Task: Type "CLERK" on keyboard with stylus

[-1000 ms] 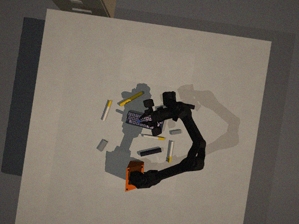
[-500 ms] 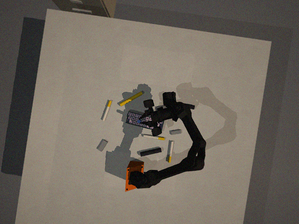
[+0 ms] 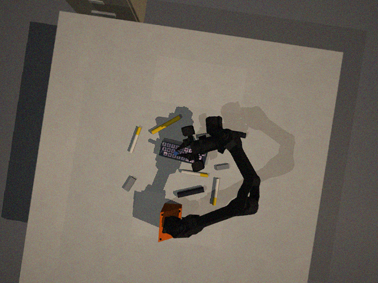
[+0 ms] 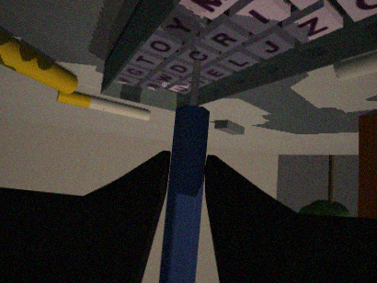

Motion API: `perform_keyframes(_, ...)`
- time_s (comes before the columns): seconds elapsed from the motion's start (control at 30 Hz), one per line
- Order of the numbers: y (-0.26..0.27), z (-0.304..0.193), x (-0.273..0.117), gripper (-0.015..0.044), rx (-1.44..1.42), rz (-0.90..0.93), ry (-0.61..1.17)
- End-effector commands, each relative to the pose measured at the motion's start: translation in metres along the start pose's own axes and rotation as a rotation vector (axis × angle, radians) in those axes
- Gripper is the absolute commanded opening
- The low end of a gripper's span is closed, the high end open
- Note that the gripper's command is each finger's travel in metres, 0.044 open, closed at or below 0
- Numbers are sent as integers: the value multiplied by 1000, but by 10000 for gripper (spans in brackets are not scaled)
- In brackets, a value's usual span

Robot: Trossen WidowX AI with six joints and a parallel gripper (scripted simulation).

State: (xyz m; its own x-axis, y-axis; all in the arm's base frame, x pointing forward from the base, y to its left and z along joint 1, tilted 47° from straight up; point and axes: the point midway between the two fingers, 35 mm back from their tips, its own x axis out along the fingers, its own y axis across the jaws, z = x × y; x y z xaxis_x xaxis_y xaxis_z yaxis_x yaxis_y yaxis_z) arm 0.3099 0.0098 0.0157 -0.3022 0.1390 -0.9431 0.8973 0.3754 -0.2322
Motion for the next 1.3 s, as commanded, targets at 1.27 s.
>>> perform_keyframes(1.27,1,-25,-14,58,-12,-2,-7)
